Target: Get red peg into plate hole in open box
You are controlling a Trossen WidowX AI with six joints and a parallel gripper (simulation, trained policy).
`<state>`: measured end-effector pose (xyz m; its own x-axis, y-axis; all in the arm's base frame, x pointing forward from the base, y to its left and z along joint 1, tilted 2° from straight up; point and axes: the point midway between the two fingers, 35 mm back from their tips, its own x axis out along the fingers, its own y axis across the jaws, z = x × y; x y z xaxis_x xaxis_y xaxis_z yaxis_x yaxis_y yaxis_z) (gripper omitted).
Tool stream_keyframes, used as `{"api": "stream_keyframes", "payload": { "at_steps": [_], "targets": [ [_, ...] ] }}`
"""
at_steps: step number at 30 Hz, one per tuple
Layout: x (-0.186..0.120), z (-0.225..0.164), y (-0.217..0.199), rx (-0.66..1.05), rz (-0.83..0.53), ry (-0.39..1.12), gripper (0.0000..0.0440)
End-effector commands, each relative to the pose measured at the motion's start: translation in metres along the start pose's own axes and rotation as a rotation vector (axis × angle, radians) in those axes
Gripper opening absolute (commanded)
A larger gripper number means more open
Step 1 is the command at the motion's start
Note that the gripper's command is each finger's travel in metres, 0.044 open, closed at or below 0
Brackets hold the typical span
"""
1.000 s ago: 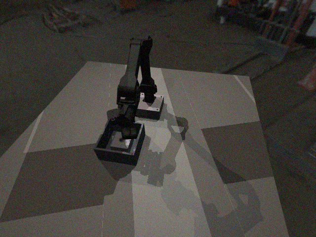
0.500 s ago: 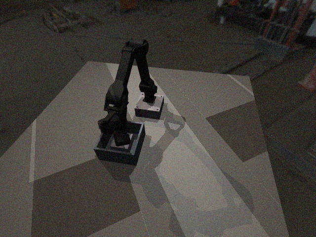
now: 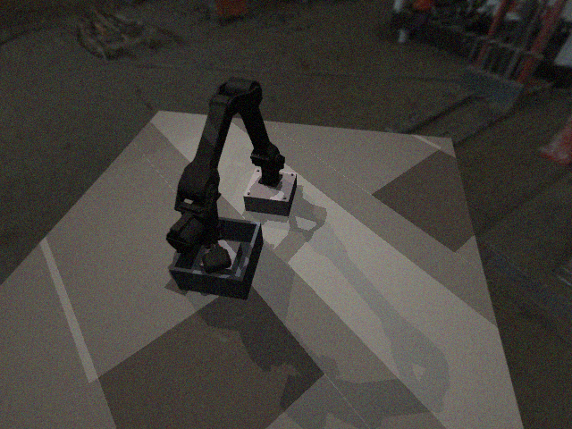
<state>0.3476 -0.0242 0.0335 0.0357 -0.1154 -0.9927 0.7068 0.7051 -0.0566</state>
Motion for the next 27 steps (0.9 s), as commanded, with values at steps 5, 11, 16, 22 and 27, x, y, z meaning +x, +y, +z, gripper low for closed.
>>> {"api": "stream_keyframes", "payload": {
  "at_steps": [5,11,16,22,27],
  "targets": [
    [-0.014,0.02,0.02,-0.003,0.061,0.03,0.044],
    [-0.028,0.034,0.043,-0.011,0.139,0.032,0.044],
    [-0.039,0.044,0.062,-0.025,0.204,0.02,0.044],
    [-0.04,0.046,0.065,-0.027,0.212,0.017,0.044],
    [-0.041,0.046,0.065,-0.027,0.214,0.016,0.044]
  ]
}}
